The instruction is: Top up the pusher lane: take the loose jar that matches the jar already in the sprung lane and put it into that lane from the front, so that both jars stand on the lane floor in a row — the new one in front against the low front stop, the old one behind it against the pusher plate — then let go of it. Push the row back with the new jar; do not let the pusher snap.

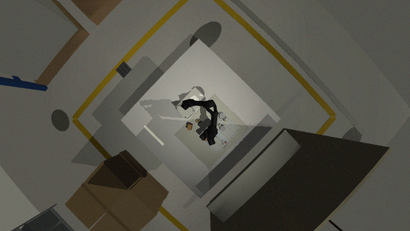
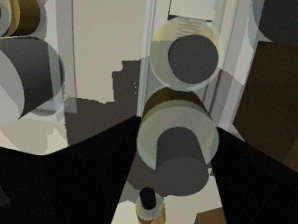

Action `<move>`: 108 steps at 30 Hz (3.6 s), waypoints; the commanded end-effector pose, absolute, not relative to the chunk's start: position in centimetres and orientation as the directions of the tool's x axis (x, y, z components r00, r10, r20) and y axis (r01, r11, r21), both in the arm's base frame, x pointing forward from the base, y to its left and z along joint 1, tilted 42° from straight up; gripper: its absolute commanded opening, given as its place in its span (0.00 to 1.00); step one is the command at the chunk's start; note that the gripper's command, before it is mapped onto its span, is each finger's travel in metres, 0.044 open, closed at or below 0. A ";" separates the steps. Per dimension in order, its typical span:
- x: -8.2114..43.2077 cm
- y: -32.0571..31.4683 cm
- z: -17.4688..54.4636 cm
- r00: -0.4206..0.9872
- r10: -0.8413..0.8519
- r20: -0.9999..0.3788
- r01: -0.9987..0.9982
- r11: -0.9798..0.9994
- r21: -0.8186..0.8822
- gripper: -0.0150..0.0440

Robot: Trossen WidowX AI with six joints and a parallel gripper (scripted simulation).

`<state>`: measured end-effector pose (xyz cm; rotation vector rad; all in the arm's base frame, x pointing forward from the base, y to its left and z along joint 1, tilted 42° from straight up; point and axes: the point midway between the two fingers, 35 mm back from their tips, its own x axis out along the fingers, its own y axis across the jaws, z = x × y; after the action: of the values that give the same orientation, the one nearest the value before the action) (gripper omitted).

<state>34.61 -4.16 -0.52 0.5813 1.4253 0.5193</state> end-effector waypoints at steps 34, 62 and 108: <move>35.3 -3.9 -0.6 0.096 0.655 -0.749 0.002 0.753 0.658 0.25; 35.4 -3.3 -1.3 0.096 0.655 -0.749 0.002 0.753 0.658 0.25; 35.3 -2.4 -2.3 0.096 0.656 -0.749 0.002 0.752 0.659 0.25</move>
<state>34.94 -2.55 -2.31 0.5827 1.4200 0.5210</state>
